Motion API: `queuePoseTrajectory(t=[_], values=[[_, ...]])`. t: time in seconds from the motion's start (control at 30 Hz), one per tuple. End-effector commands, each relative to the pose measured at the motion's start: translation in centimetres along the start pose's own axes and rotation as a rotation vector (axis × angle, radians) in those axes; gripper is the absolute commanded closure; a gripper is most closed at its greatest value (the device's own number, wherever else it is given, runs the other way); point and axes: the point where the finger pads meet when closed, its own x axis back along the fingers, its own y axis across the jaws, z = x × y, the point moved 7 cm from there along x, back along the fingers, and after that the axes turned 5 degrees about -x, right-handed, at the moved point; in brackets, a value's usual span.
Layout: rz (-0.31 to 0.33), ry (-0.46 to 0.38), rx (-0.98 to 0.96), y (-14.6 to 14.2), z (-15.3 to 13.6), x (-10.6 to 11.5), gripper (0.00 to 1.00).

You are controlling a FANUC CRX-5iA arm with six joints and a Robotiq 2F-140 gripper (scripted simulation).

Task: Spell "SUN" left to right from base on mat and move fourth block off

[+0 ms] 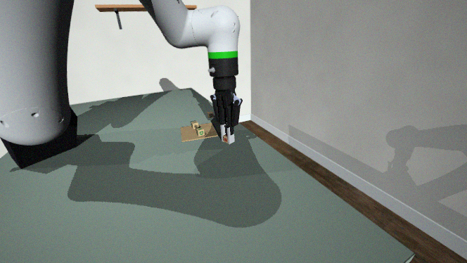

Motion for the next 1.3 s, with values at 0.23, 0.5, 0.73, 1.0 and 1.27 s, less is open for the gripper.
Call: queuePoseTrajectory(t=[0.23,0.5,0.73,1.0,1.27], values=[[0.000,0.000,0.000,0.0,0.0,0.0,0.87],[0.000,0.000,0.000,0.0,0.0,0.0,0.87],[0.000,0.000,0.000,0.0,0.0,0.2,0.87],[0.000,0.000,0.000,0.0,0.0,2.7,0.87],[0.000,0.000,0.000,0.0,0.0,8.5,0.87]])
